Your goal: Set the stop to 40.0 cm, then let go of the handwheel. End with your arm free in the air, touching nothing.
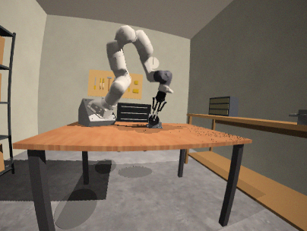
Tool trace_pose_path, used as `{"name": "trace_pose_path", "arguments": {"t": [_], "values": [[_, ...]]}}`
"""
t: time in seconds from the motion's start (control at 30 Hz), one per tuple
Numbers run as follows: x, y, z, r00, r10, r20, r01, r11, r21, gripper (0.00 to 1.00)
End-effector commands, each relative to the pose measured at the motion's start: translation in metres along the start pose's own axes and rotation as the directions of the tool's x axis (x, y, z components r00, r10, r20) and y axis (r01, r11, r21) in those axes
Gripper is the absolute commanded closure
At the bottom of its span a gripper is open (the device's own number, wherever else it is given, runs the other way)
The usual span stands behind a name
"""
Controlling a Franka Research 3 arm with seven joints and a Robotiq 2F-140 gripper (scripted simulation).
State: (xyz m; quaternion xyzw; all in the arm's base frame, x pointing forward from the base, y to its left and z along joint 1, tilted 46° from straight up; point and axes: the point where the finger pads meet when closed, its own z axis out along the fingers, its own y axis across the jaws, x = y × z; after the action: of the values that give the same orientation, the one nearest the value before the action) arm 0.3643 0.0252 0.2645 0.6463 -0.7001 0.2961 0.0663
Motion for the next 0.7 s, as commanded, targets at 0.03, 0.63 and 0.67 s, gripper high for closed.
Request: {"name": "trace_pose_path", "arguments": {"t": [0.03, 0.63, 0.67], "values": [[-0.0003, 0.0004, 0.001, 1.0, 0.002, -0.002, -0.002, 1.0, 0.002, 0.96], [-0.0003, 0.0019, 0.0016, 1.0, 0.002, -0.002, -0.002, 1.0, 0.002, 0.96], [-0.0003, 0.0019, 0.0016, 1.0, 0.002, -0.002, -0.002, 1.0, 0.002, 0.96]]}}
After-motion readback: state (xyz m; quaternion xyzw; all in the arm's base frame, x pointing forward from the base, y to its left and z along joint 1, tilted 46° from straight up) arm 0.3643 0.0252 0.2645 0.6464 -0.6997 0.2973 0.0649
